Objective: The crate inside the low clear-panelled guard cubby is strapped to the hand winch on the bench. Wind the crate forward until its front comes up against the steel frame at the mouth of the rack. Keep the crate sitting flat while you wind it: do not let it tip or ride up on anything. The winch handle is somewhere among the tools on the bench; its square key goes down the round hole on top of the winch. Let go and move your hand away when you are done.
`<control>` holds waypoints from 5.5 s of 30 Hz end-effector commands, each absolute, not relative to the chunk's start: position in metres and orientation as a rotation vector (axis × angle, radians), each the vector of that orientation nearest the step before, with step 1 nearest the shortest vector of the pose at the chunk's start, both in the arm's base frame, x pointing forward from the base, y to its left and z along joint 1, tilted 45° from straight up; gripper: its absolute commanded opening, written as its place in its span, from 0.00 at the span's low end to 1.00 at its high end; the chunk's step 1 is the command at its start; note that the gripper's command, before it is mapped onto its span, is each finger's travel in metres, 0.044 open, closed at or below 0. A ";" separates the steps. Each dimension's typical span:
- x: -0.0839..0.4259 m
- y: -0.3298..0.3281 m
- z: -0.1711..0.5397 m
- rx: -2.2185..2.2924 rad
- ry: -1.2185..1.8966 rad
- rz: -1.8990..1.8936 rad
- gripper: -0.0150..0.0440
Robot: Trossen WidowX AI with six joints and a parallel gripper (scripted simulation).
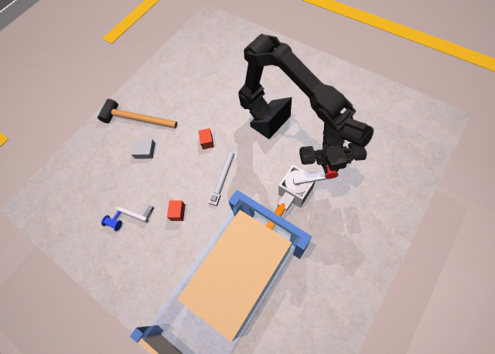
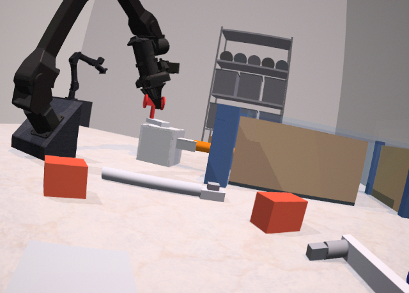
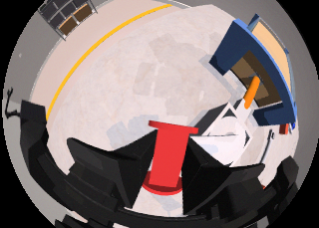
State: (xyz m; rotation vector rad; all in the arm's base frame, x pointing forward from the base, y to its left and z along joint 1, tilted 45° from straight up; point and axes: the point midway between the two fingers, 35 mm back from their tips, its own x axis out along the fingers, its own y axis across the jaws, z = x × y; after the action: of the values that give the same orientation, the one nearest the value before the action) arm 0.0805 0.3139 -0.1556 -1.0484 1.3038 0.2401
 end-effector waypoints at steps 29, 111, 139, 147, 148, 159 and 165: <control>0.056 0.275 -0.124 -1.068 1.323 0.234 0.25; 0.128 0.194 -0.049 -1.074 1.320 0.226 0.25; 0.171 0.191 -0.047 -1.075 1.318 0.224 0.25; 0.183 0.193 -0.048 -1.075 1.317 0.224 0.25; 0.184 0.193 -0.049 -1.075 1.317 0.223 0.25; 0.201 0.197 -0.053 -1.075 1.316 0.223 0.25; 0.209 0.200 -0.055 -1.075 1.316 0.223 0.25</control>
State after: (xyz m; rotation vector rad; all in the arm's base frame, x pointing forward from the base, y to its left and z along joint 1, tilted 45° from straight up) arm 0.1990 0.1978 -0.0511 -1.0752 1.3283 0.2324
